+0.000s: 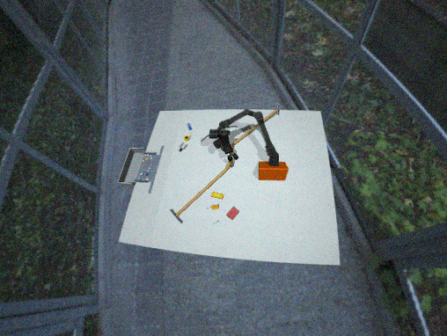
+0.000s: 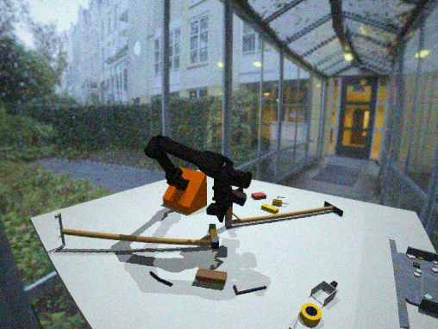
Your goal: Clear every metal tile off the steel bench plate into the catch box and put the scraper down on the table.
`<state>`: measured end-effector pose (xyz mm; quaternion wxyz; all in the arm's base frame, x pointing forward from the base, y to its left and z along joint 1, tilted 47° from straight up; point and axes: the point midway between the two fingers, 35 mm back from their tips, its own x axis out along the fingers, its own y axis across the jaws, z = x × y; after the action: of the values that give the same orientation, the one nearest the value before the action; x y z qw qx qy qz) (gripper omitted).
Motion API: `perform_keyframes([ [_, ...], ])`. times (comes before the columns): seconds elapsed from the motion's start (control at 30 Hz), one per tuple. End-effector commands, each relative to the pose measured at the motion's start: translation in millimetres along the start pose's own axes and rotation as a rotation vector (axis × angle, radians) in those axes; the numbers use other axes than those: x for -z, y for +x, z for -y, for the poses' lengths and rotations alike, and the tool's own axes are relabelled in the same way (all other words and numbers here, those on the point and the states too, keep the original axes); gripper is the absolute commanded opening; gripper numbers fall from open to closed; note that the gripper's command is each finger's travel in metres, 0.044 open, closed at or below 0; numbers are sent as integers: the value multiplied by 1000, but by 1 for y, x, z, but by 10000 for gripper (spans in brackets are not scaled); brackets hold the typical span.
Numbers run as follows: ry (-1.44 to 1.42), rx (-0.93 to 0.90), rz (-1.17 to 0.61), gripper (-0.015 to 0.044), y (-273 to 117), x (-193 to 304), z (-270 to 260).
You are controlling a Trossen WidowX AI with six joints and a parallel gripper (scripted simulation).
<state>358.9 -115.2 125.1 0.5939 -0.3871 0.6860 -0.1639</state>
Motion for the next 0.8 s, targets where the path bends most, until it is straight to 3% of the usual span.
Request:
perform_keyframes([
  [0.0, 3, 3, 3, 0, -1, -3, 7],
  [0.77, 23, 2, 11, 0, -3, -12, 45],
])
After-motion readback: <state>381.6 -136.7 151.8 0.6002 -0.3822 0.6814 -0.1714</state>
